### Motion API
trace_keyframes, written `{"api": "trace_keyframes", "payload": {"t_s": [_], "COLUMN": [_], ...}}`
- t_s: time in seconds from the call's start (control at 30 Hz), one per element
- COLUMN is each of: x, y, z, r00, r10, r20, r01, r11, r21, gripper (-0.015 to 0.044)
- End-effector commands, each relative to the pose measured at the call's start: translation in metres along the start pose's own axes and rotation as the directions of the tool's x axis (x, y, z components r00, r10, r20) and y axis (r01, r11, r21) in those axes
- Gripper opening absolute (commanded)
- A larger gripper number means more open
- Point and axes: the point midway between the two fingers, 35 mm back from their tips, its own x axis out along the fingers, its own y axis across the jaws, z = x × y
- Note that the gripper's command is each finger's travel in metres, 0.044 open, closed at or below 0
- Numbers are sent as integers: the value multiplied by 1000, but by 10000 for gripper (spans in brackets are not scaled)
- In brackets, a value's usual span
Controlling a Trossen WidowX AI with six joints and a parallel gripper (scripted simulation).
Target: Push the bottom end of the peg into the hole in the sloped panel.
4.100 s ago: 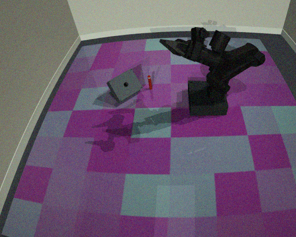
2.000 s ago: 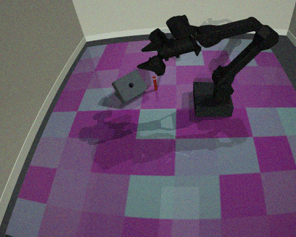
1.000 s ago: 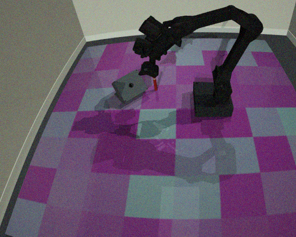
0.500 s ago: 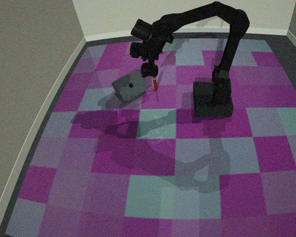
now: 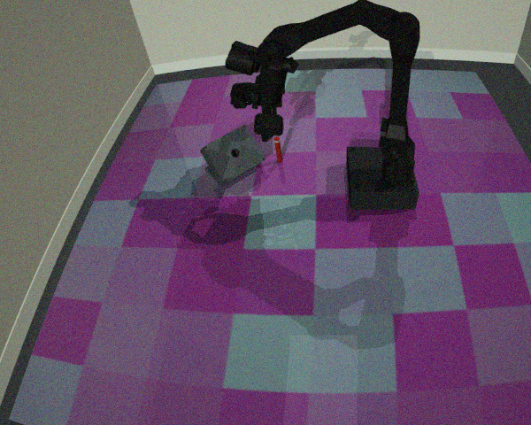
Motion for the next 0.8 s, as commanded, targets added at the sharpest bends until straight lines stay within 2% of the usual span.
{"api": "trace_keyframes", "payload": {"t_s": [0.0, 0.5, 0.77], "x": [8, 33, 36], "y": [-4, -23, -23], "z": [-4, -24, -25], "r00": [998, 960, 957], "r10": [33, 148, 154], "r20": [-56, -239, -246], "r01": [-33, -148, -153], "r11": [999, 989, 988], "r21": [-5, 20, 22], "gripper": [440, 440, 440]}}
